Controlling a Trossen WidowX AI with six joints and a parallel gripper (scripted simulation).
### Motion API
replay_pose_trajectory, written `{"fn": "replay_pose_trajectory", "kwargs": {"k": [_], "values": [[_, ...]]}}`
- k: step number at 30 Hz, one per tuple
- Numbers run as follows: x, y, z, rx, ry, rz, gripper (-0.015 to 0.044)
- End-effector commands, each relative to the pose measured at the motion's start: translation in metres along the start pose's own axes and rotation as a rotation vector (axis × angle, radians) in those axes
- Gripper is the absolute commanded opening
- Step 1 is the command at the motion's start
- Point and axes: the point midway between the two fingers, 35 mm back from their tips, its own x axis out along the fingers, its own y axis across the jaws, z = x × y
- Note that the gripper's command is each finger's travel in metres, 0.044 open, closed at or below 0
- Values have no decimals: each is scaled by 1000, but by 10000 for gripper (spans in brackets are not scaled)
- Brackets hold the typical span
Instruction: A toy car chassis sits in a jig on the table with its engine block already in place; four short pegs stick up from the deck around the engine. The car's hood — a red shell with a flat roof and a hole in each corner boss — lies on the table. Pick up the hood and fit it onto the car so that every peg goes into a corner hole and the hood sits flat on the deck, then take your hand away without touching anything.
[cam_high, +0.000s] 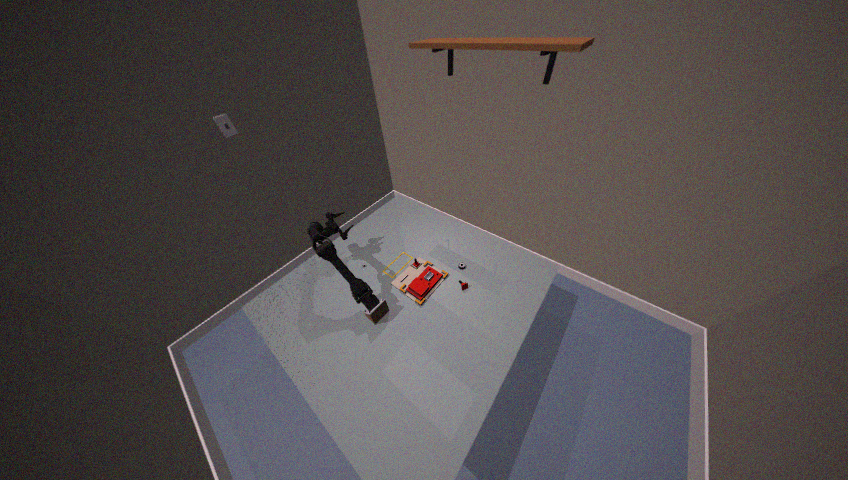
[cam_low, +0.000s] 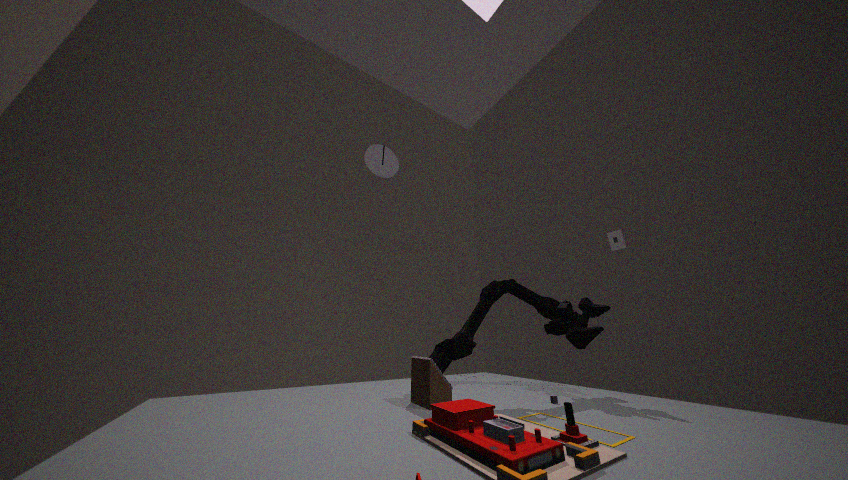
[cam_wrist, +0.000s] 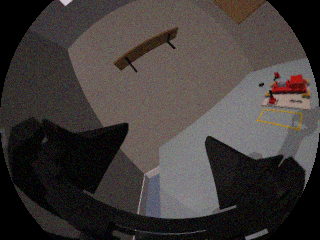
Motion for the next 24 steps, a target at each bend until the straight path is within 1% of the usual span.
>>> {"fn": "replay_pose_trajectory", "kwargs": {"k": [1,3,6,12,18,24], "values": [[1,-1,0,-8,-1,-3,440],[13,-12,-4,-71,-11,-30,440],[41,-38,-7,-209,-33,-100,440],[97,-95,1,-456,-67,-279,440],[148,-154,29,-653,-78,-503,440],[187,-215,73,-784,-55,-762,440]]}}
